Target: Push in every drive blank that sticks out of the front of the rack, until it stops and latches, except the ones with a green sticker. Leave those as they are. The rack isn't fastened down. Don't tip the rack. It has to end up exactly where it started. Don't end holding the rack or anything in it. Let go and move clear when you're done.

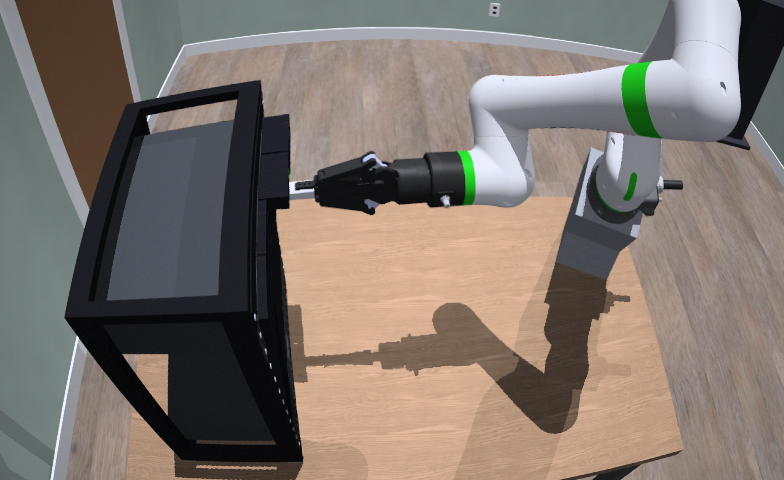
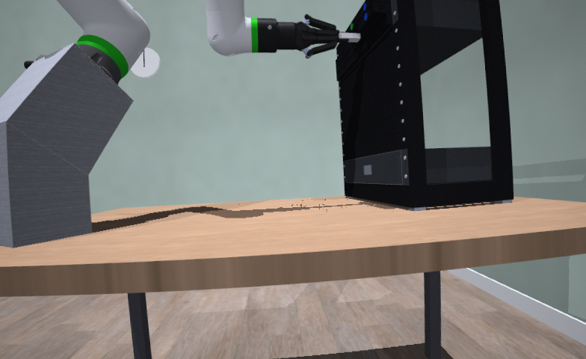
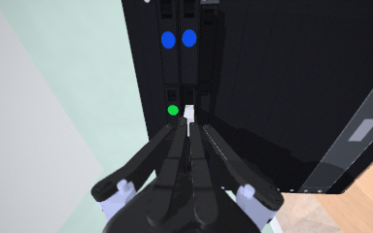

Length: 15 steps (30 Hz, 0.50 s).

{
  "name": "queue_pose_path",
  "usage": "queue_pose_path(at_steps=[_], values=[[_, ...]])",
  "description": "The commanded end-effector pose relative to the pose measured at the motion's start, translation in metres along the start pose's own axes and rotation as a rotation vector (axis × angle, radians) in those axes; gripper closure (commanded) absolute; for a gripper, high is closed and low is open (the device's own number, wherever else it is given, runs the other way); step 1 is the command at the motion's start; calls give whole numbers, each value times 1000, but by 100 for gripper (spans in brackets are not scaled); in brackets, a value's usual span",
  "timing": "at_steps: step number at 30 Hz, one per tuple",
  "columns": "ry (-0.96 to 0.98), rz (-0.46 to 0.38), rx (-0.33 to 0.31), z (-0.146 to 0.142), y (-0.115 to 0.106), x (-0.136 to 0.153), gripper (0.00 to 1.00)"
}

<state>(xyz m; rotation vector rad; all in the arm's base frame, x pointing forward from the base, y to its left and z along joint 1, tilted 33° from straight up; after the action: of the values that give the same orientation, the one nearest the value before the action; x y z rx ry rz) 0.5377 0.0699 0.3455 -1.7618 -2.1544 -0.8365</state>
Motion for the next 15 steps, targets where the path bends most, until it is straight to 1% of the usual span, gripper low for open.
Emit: queue_pose_path(at_steps=[1, 15], values=[[0, 0, 0, 0, 0, 0, 100], [0, 0, 0, 0, 3, 0, 100]])
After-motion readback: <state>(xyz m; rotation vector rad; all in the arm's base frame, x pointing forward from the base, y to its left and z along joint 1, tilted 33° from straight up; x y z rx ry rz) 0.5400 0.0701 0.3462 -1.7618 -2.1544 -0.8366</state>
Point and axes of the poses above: the point where the finger pads meet when closed, its own y axis out along the fingers, its own z axis across the jaws, x = y × z, the point moved 8 cm from there along -y, back along the fingers, and after that the axes turned 3 degrees about y, right-handed, at the moved point
